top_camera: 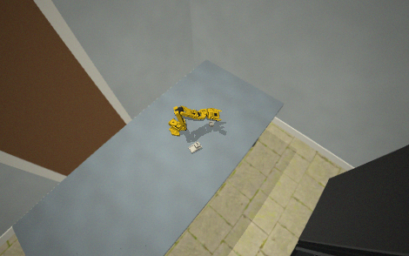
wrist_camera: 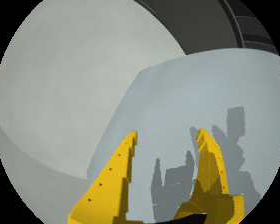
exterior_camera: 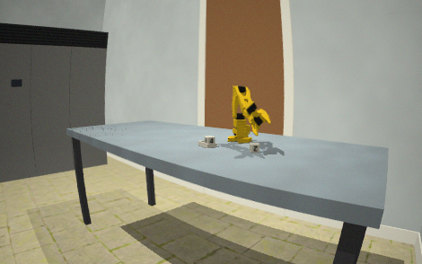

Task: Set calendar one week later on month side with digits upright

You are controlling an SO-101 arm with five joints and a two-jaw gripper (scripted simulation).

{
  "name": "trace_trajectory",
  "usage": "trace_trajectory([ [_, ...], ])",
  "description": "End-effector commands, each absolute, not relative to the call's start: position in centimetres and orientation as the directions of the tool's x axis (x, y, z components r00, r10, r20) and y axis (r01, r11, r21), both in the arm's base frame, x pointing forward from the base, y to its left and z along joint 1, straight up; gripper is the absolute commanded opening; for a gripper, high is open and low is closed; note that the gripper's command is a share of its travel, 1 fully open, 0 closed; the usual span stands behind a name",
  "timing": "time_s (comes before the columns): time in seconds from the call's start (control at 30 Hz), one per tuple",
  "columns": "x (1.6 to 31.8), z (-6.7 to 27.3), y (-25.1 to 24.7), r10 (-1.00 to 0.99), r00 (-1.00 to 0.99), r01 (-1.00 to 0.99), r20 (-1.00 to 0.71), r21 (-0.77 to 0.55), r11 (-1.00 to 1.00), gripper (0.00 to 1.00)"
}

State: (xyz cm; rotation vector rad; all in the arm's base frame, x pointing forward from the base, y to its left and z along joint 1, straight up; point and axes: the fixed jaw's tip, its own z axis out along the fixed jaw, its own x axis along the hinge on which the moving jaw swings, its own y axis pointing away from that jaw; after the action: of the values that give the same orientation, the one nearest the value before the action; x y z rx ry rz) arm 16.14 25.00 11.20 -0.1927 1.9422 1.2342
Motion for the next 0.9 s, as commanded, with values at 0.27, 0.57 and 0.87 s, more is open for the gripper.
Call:
trace_trajectory([
  [0.27, 15.4, 14.4, 24.7, -0.018, -0.690, -0.549, -0.724, 0.507, 0.664, 0.35],
  [0.57, 14.2, 15.3, 23.0, -0.080, -0.677, -0.578, -0.732, 0.461, 0.674, 0.35],
  [0.87, 13.4, 15.9, 21.8, -0.126, -0.656, -0.607, -0.744, 0.421, 0.674, 0.35],
])
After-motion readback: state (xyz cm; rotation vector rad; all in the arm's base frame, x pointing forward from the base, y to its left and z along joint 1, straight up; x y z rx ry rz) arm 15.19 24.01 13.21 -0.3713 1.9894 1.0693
